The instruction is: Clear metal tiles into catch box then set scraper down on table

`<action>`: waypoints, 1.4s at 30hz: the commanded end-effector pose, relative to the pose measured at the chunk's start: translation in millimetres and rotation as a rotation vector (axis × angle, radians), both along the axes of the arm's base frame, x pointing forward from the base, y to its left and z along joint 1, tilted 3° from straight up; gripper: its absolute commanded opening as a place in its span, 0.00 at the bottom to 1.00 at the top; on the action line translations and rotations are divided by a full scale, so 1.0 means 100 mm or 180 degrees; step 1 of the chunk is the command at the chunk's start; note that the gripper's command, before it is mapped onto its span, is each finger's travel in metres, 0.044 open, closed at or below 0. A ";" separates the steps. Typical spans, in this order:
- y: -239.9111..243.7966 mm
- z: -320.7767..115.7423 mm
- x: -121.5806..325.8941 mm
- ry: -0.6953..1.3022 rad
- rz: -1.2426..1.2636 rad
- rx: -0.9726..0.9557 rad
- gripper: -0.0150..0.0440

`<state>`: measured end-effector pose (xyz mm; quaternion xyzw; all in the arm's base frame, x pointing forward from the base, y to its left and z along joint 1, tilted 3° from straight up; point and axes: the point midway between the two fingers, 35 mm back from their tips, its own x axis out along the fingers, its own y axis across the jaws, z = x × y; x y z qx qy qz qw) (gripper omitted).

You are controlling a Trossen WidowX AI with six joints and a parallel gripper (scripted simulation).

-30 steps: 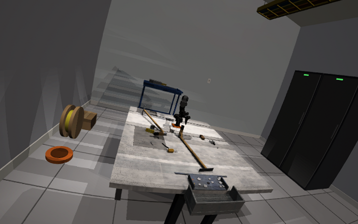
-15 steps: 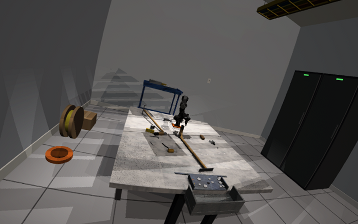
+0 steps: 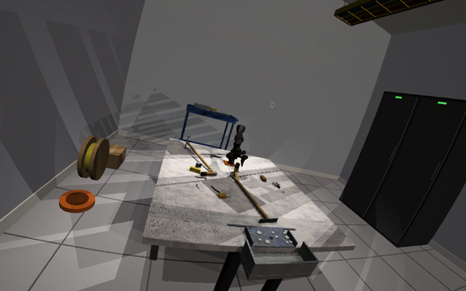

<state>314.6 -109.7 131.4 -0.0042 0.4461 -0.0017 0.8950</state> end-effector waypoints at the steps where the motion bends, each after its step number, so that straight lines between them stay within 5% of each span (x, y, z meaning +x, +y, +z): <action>1: 0.00 -0.06 0.03 0.0014 -0.0016 -0.0001 1.00; 20: 0.02 -0.31 0.19 0.0008 -0.0016 0.0001 1.00; 32: 0.02 -0.27 0.18 -0.0005 0.0000 0.0002 0.47; 38: 0.02 -0.27 0.18 -0.0005 0.0000 0.0002 0.40; 42: 0.02 -0.26 0.18 -0.0003 0.0000 0.0002 0.25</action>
